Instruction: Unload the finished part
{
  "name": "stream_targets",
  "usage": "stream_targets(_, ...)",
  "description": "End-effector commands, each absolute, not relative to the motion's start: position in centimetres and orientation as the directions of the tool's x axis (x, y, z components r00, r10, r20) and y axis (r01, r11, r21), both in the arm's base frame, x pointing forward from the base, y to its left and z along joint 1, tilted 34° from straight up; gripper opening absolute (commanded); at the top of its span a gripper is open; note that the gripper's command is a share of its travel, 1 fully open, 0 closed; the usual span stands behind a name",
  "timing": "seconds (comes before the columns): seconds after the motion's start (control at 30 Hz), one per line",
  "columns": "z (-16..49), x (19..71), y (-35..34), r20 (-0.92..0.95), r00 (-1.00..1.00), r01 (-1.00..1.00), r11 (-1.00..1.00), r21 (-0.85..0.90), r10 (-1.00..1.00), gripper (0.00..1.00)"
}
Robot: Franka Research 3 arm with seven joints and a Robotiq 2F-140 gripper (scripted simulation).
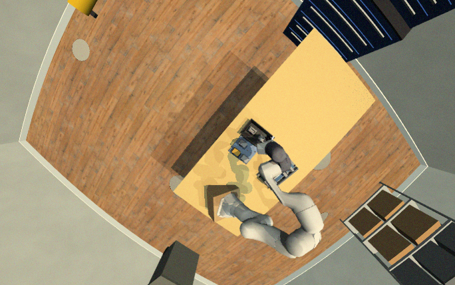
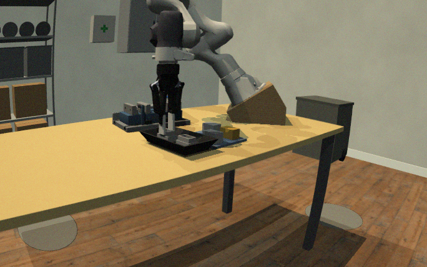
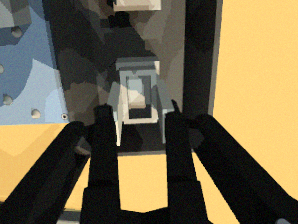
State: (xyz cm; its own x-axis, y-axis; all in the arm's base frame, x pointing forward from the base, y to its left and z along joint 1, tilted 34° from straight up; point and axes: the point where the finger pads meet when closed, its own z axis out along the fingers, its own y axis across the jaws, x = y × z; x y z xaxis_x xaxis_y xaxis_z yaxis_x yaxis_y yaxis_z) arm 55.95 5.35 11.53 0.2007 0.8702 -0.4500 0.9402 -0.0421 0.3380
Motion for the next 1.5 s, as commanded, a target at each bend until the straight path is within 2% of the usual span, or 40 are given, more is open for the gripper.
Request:
stream_targets(0.0,11.64,56.20,5.39,-0.446,0.205,0.938,-0.044,0.345,0.871,0.00)
stream_targets(0.53,11.64,56.20,5.39,-0.446,0.205,0.938,-0.044,0.345,0.871,0.00)
stream_targets(0.57,11.64,56.20,5.39,-0.446,0.205,0.938,-0.044,0.345,0.871,0.40)
stream_targets(1.47,11.64,56.20,5.39,-0.446,0.205,0.938,-0.044,0.345,0.871,0.40)
